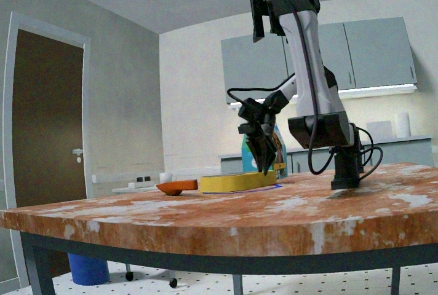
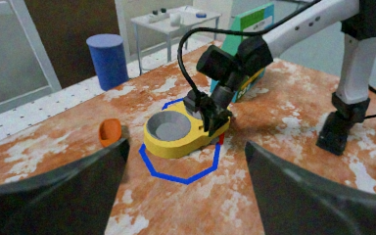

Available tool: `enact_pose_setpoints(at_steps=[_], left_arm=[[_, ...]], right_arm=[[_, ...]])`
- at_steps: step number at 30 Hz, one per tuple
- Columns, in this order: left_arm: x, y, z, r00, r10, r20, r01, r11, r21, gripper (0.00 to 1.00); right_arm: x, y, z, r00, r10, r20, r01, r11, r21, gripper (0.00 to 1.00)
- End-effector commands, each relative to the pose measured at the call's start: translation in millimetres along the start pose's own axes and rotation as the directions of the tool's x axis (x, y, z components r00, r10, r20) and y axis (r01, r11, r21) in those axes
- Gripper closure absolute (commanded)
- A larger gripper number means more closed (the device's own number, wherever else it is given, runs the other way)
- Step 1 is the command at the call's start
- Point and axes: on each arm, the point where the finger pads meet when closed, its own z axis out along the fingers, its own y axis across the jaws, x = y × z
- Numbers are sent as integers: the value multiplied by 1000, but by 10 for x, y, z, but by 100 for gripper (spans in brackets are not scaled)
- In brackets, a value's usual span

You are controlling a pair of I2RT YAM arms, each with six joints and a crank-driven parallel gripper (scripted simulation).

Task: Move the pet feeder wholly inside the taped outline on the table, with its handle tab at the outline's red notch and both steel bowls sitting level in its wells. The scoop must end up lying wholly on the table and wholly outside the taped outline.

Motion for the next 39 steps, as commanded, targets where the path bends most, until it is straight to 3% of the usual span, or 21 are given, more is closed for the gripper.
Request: enact_pose_setpoints(at_steps=[1, 11, 15, 28, 39], left_arm=[[3, -9, 44, 1000, 2, -15, -1, 1000, 2, 2], [3, -9, 44, 1000, 2, -15, -1, 1000, 2, 2], [3, -9, 44, 1000, 2, -15, -1, 1000, 2, 2], [3, -8, 44, 1000, 2, -15, -1, 1000, 2, 2], [3, -8, 44, 1000, 2, -15, -1, 1000, 2, 2]], right_arm=[[99, 137, 36, 999, -24, -40, 22, 997, -68, 89], [112, 150, 36, 999, -30, -43, 27, 997, -74, 89], [155, 193, -29, 987, -156, -29, 149, 976, -157, 89], [253, 107, -112, 967, -256, 6, 250, 939, -235, 89], [281, 136, -99, 966, -258, 2, 251, 937, -245, 89]])
